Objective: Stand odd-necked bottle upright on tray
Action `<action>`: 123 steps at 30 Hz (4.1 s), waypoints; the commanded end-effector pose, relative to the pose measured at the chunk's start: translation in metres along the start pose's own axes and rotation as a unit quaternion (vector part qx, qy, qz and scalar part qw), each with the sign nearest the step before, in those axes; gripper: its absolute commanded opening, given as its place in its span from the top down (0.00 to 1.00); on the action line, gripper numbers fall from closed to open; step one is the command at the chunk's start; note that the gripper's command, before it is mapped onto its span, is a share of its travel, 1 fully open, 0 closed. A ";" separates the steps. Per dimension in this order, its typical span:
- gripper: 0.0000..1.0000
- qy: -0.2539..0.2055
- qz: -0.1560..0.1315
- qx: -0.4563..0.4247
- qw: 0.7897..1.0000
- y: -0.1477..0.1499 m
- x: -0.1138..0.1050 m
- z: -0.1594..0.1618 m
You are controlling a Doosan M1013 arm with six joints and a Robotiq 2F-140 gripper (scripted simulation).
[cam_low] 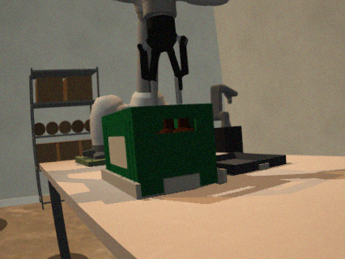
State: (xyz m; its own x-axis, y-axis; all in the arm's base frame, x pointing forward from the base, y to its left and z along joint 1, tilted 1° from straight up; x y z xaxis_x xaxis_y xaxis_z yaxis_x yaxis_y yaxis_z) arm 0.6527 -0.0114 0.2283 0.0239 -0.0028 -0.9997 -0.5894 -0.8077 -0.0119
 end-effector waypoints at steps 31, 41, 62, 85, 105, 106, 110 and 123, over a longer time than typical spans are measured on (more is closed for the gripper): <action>0.62 0.000 0.000 0.000 1.000 0.000 0.003 0.000; 0.62 0.000 0.000 0.000 1.000 0.000 0.003 0.000; 0.62 0.000 0.000 0.000 1.000 0.000 0.005 0.000; 0.62 0.000 0.000 0.000 1.000 0.000 0.025 0.000; 0.62 0.000 0.000 0.000 1.000 0.000 0.042 0.000; 0.62 0.000 0.000 0.000 1.000 0.000 0.043 0.000; 0.62 0.000 0.000 0.000 1.000 0.000 0.044 0.000; 0.62 0.000 0.000 0.000 1.000 0.000 0.044 0.000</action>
State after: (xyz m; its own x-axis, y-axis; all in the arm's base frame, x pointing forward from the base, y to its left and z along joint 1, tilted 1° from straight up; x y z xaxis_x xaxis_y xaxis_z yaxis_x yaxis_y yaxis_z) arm 0.6538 -0.0115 0.1838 0.0239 -0.0028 -0.9997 -0.5894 -0.8077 -0.0119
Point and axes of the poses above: the point where the finger pads meet when closed, its own x axis out along the fingers, its own y axis across the jaws, z = x × y, the point moved 2 cm from there along -x, back along the fingers, and after that the axes turned 10 degrees about -x, right-handed, at the moved point
